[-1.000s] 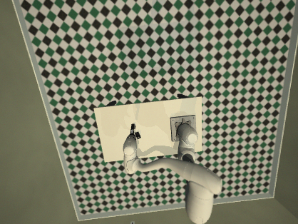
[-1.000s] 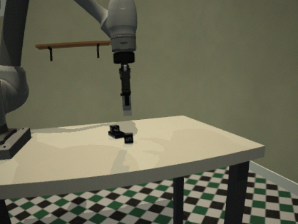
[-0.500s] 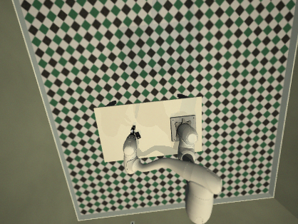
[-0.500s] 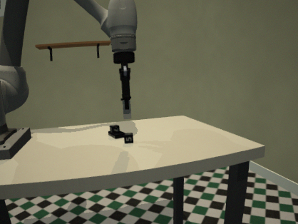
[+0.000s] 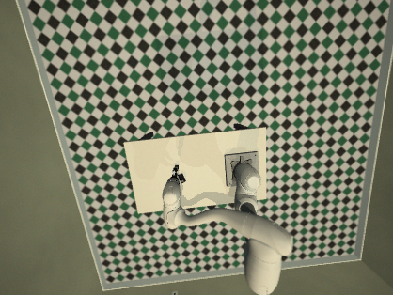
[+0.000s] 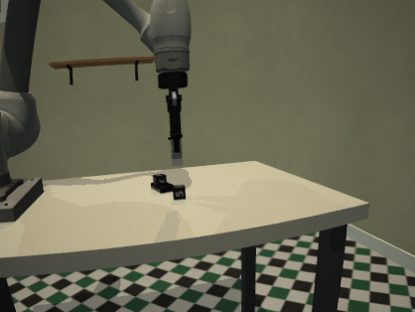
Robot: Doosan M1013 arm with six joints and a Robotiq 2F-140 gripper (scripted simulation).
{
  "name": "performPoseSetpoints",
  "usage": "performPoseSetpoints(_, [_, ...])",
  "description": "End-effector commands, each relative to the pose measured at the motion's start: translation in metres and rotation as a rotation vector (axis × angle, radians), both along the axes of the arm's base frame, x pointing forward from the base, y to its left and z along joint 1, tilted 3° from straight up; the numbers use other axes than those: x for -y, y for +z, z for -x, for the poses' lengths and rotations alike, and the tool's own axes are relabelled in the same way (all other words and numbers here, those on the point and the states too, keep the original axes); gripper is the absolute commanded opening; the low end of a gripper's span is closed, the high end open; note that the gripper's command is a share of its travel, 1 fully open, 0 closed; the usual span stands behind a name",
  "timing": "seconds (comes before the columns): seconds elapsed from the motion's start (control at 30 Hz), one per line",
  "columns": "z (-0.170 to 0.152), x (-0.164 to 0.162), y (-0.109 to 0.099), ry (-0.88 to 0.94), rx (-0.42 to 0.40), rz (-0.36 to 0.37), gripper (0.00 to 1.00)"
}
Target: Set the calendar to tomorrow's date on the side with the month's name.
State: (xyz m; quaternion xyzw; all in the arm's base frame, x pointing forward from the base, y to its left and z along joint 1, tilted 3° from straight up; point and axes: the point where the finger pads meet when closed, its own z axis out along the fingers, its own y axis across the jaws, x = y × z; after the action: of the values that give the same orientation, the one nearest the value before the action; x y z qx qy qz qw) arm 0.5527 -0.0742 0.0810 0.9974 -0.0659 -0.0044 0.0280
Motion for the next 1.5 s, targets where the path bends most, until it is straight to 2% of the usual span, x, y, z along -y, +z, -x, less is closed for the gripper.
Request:
performPoseSetpoints(0.0, [0.0, 0.0, 0.0, 0.0, 0.0, 0.0, 0.29])
performPoseSetpoints(0.57, [0.0, 0.0, -0.005, 0.0, 0.0, 0.0, 0.29])
performPoseSetpoints(1.47, [0.0, 0.002, -0.04, 0.0, 0.0, 0.0, 0.29])
